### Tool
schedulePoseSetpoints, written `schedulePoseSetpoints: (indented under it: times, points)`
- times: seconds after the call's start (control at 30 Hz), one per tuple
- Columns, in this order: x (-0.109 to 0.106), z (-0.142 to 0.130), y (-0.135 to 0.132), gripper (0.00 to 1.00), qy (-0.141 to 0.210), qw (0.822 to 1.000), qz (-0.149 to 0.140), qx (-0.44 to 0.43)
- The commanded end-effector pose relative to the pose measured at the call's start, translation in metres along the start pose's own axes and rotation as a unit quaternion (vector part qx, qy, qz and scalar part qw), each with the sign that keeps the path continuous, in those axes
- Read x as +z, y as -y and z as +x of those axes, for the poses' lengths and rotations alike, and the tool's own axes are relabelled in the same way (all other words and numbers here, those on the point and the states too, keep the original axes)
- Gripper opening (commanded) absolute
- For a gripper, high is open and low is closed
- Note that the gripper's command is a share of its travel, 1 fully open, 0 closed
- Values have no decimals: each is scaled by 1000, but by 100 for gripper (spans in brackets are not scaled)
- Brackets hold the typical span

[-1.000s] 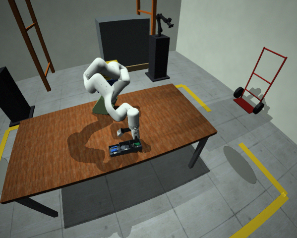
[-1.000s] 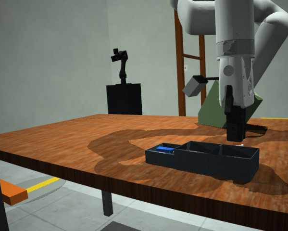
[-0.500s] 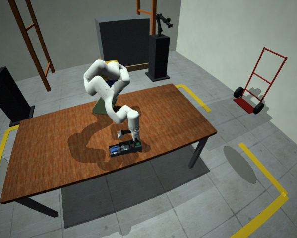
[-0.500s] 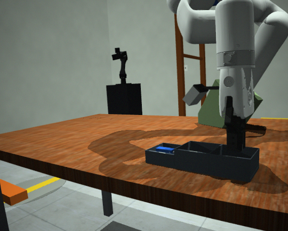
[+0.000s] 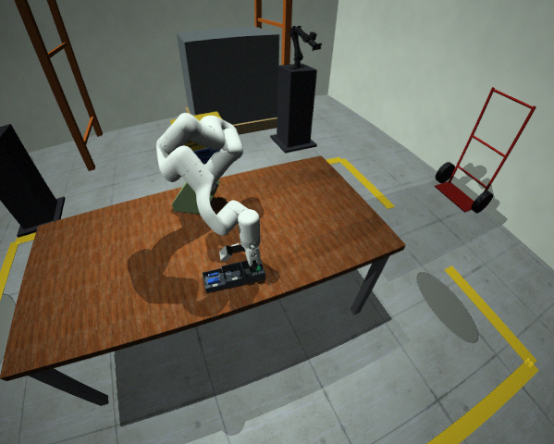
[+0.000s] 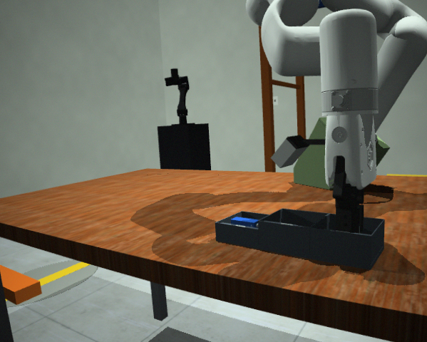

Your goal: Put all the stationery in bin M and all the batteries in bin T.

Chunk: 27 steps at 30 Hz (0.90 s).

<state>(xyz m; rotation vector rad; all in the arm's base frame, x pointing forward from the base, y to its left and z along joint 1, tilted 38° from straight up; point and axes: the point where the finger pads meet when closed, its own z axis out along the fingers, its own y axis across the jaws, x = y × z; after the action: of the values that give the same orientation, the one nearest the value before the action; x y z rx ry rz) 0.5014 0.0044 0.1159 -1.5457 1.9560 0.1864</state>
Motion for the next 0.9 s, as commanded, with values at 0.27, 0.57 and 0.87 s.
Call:
schedulePoseSetpoints:
  times: [0.27, 0.57, 0.87]
  points:
    - [-1, 0, 1, 29, 0, 1000, 2, 0]
    - [-1, 0, 1, 29, 0, 1000, 2, 0]
    - [-8, 0, 1, 29, 0, 1000, 1, 0]
